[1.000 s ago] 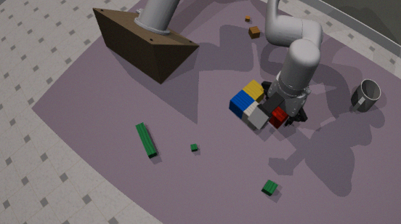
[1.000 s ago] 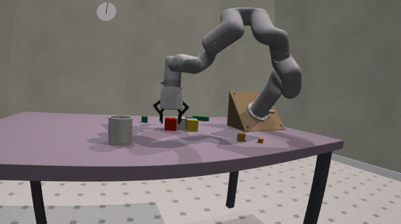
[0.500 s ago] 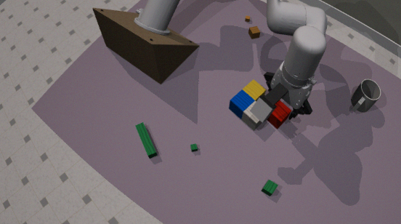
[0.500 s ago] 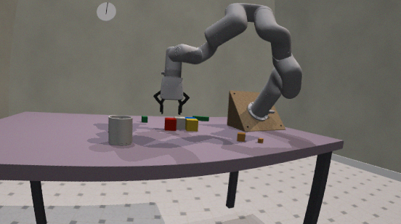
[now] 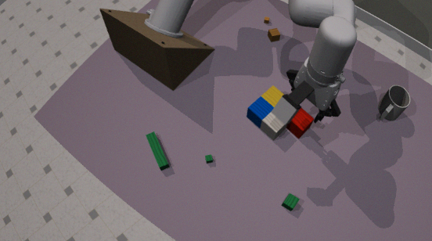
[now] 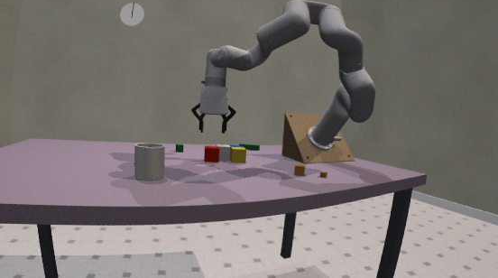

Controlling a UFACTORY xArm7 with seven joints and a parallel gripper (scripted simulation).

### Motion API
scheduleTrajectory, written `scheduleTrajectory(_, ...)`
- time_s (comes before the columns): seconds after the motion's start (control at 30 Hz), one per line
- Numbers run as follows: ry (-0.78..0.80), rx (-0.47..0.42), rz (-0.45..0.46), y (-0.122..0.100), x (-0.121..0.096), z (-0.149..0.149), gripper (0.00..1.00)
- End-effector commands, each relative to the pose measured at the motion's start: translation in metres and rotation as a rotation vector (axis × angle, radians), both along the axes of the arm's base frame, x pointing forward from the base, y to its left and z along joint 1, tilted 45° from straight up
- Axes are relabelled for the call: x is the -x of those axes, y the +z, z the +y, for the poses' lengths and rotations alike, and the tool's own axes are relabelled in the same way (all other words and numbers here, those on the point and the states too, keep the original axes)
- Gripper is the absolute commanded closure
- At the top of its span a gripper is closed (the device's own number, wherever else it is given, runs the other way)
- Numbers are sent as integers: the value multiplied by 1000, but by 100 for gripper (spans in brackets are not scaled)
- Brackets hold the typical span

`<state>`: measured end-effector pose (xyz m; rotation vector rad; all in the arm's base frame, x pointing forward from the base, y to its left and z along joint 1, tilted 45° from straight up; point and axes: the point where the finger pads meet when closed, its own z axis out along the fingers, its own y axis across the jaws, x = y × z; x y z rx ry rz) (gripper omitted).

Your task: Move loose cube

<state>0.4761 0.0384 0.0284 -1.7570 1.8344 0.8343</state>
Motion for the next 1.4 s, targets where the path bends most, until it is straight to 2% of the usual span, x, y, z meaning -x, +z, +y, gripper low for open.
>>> scheduleTrajectory(0.0, -3, 2, -3, 4, -1, -5, 18)
scheduleTrajectory(0.43, -3, 2, -3, 7, -2, -9, 18)
scheduleTrajectory(0.47, -3, 2, -3, 7, -2, -9, 100)
scheduleTrajectory(1.37, -3, 2, -3, 7, -2, -9, 100)
